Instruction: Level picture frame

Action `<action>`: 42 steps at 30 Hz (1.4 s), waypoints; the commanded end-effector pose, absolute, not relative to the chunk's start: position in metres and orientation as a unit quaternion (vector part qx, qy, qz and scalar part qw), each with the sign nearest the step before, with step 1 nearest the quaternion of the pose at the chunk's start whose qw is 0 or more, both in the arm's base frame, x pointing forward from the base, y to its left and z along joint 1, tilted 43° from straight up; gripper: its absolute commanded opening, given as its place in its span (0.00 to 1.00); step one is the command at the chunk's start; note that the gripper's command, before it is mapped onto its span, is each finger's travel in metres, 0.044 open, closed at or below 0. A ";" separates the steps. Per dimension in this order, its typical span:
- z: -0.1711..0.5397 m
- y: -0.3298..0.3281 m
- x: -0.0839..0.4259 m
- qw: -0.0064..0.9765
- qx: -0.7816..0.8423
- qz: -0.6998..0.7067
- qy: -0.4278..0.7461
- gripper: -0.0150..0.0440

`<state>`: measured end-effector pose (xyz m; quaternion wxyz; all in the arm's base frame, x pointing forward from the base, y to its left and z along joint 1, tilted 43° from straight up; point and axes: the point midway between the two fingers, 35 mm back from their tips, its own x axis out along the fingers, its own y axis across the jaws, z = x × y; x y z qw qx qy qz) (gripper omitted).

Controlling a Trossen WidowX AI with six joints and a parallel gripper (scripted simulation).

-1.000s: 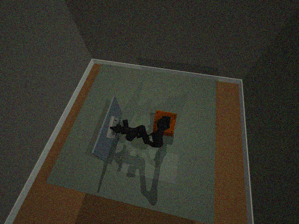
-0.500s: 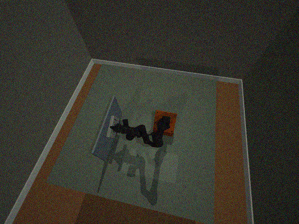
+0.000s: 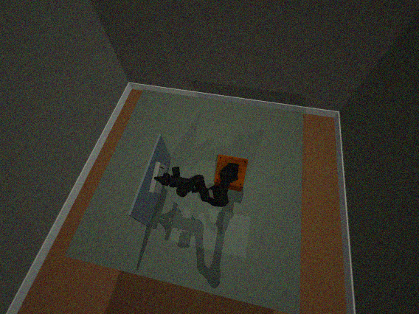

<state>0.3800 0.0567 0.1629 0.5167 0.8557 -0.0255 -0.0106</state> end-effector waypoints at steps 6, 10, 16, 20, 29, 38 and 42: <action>0.165 0.052 0.380 0.515 0.857 -0.011 -0.033 0.25; 0.165 0.052 0.380 0.515 0.857 -0.011 -0.033 0.25; 0.165 0.052 0.380 0.515 0.857 -0.011 -0.033 0.25; 0.165 0.052 0.380 0.515 0.857 -0.011 -0.033 0.25; 0.165 0.052 0.380 0.515 0.857 -0.011 -0.033 0.25; 0.163 0.053 0.380 0.515 0.857 -0.011 -0.033 0.25; 0.162 0.053 0.380 0.515 0.857 -0.011 -0.033 0.25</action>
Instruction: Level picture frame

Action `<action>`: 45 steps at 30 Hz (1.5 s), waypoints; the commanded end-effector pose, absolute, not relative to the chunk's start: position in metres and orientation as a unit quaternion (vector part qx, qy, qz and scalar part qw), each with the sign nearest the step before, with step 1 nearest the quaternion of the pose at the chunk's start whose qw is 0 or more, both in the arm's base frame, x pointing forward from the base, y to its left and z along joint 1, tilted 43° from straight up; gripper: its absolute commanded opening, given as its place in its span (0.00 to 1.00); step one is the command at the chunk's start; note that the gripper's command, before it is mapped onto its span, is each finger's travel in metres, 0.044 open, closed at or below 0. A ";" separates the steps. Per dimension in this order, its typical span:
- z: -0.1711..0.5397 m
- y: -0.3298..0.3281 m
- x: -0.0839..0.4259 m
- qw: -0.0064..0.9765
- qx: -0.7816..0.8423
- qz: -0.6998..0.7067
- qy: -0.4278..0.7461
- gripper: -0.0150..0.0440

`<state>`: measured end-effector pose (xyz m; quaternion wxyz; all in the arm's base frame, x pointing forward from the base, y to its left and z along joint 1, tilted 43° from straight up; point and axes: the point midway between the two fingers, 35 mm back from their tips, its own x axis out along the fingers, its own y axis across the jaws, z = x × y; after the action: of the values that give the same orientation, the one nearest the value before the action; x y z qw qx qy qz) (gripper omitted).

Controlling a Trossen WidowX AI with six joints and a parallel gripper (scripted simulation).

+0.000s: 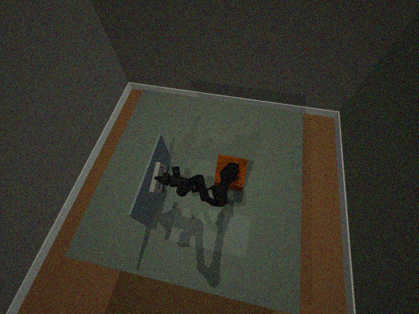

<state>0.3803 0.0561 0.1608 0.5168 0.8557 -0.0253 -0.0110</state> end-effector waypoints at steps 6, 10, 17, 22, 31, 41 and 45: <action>0.161 0.054 0.381 0.514 0.857 -0.011 -0.033 0.25; 0.160 0.055 0.381 0.514 0.857 -0.011 -0.033 0.25; 0.158 0.056 0.381 0.514 0.857 -0.011 -0.033 0.25; 0.156 0.057 0.381 0.516 0.856 -0.011 -0.029 0.25; 0.155 0.058 0.381 0.515 0.857 -0.012 -0.028 0.25; 0.155 0.058 0.381 0.491 0.871 -0.011 -0.028 0.25; 0.155 0.058 0.381 0.487 0.873 -0.011 -0.028 0.25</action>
<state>0.3811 0.0574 0.1546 0.4904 0.8710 -0.0287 -0.0115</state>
